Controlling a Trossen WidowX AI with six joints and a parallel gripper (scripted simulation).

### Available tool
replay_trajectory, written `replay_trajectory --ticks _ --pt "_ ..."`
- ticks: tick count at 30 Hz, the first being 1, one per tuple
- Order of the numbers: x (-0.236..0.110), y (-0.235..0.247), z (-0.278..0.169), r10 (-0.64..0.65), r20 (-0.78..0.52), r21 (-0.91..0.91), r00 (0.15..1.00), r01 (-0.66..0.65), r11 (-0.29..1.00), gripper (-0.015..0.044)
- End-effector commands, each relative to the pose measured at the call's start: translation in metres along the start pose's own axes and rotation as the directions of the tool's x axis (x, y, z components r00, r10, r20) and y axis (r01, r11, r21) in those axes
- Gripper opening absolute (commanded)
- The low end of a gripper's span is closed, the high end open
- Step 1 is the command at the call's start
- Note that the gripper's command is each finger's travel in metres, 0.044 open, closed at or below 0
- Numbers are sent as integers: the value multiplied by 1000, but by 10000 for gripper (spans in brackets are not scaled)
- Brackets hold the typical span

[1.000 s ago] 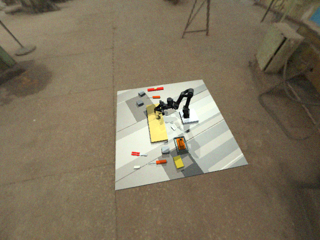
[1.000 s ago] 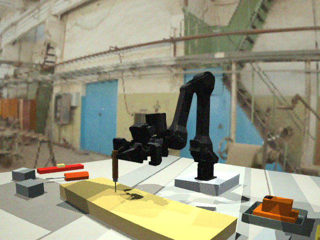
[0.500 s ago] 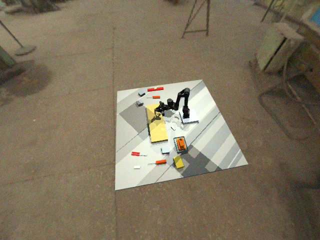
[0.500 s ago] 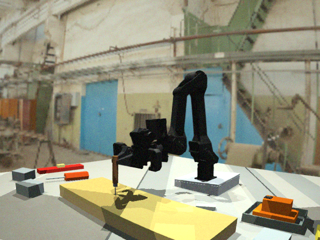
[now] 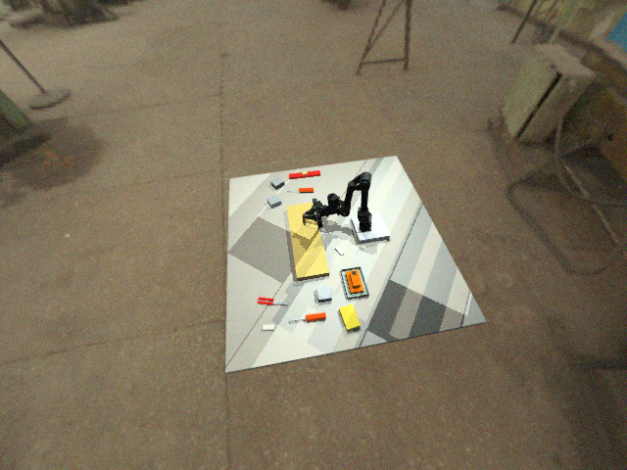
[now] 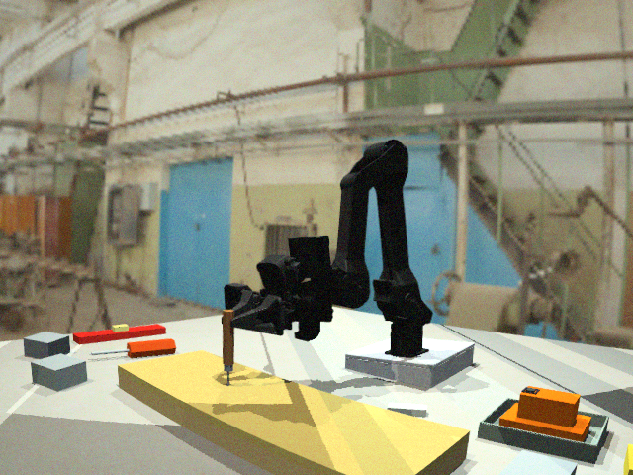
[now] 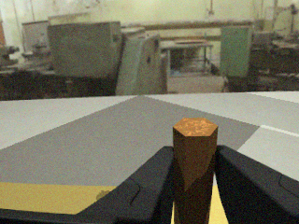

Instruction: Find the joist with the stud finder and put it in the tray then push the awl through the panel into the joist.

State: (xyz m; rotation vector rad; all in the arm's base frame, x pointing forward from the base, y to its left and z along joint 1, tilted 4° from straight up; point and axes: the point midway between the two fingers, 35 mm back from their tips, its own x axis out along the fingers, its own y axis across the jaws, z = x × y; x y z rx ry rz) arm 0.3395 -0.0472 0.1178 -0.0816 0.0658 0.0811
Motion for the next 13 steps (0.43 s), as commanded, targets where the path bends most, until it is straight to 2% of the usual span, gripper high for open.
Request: replay_trajectory --ticks 1,13 --pt "0 1 -1 5 -4 -2 1000 -5 1000 0" --pt "0 0 0 0 -1 0 1000 0 1000 0"
